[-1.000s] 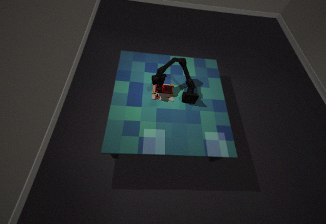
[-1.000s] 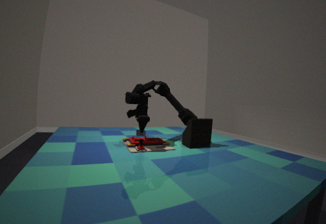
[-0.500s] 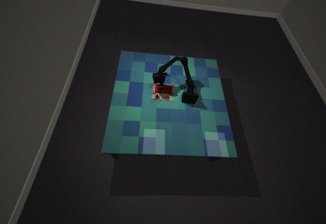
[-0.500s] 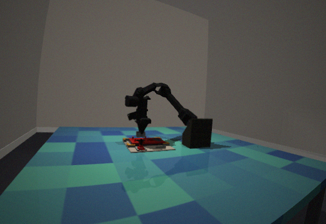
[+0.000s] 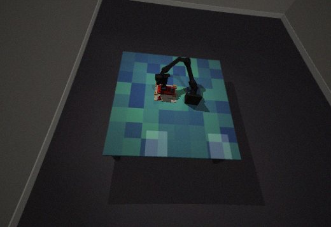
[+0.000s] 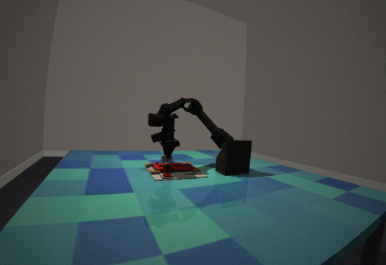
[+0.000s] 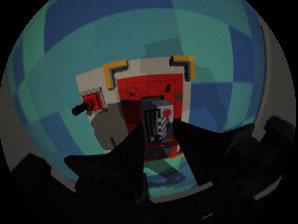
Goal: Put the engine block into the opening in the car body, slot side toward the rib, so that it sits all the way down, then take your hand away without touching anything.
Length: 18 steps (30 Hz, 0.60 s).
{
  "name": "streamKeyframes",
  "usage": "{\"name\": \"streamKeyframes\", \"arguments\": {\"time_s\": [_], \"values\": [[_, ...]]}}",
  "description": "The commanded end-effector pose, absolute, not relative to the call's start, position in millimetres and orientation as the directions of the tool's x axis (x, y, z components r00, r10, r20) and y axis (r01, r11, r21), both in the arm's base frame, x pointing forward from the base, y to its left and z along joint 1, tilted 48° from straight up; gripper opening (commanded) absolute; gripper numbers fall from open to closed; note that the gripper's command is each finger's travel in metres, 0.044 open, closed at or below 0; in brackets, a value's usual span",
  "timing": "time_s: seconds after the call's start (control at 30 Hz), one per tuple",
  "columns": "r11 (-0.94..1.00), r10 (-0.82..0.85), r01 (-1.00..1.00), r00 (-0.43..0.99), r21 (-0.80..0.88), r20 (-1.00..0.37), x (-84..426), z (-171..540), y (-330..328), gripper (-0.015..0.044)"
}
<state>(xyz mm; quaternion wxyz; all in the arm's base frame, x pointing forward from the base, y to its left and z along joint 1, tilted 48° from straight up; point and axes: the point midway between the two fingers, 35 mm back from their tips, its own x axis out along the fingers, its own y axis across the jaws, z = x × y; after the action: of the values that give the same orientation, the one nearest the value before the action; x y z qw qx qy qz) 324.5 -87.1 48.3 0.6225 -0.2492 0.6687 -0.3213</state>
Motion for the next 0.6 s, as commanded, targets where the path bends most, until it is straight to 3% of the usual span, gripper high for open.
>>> {"name": "streamKeyframes", "arguments": {"time_s": [0.0,0.57], "values": [[0.667,-0.736,0.061,-0.099,-0.743,-0.669,324.7,48.9,-87.7,0.0159],[0.660,-0.736,0.111,-0.099,-0.743,-0.669,325.1,49.5,-88.4,0.0159]]}}
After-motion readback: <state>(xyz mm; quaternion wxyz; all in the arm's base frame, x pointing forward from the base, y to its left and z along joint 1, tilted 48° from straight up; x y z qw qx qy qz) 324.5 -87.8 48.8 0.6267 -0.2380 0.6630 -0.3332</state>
